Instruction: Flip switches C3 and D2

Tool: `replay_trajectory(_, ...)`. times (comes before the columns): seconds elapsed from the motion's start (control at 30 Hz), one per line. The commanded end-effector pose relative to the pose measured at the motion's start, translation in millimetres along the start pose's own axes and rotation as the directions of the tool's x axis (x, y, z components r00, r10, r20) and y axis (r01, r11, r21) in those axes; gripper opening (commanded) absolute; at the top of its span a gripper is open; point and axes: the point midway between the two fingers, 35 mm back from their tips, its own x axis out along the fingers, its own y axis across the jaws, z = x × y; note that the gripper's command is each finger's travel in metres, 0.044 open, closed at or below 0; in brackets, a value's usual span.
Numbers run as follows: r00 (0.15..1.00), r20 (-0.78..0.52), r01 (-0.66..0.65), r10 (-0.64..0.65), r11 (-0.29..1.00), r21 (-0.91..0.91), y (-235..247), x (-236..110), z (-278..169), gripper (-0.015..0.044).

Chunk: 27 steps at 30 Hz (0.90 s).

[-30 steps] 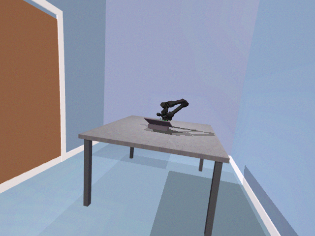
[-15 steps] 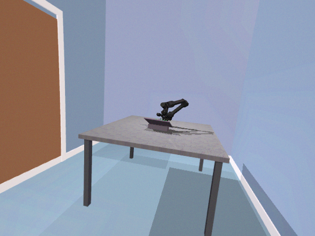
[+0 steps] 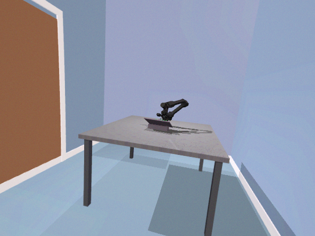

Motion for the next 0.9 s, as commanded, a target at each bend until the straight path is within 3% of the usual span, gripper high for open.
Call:
replay_trajectory(0.0,1.0,0.002,0.003,-0.003,1.0,0.0,-1,-8,0,0.0)
replay_trajectory(0.2,1.0,0.022,0.005,-0.005,1.0,0.006,-1,-64,-4,0.0)
replay_trajectory(0.4,1.0,0.022,0.005,-0.005,1.0,0.006,0,-64,-5,0.0)
replay_trajectory(0.6,1.0,0.02,0.004,-0.004,1.0,0.008,29,-63,-42,0.0)
replay_trajectory(0.87,1.0,0.01,0.005,-0.005,1.0,0.008,29,-50,-42,0.0)
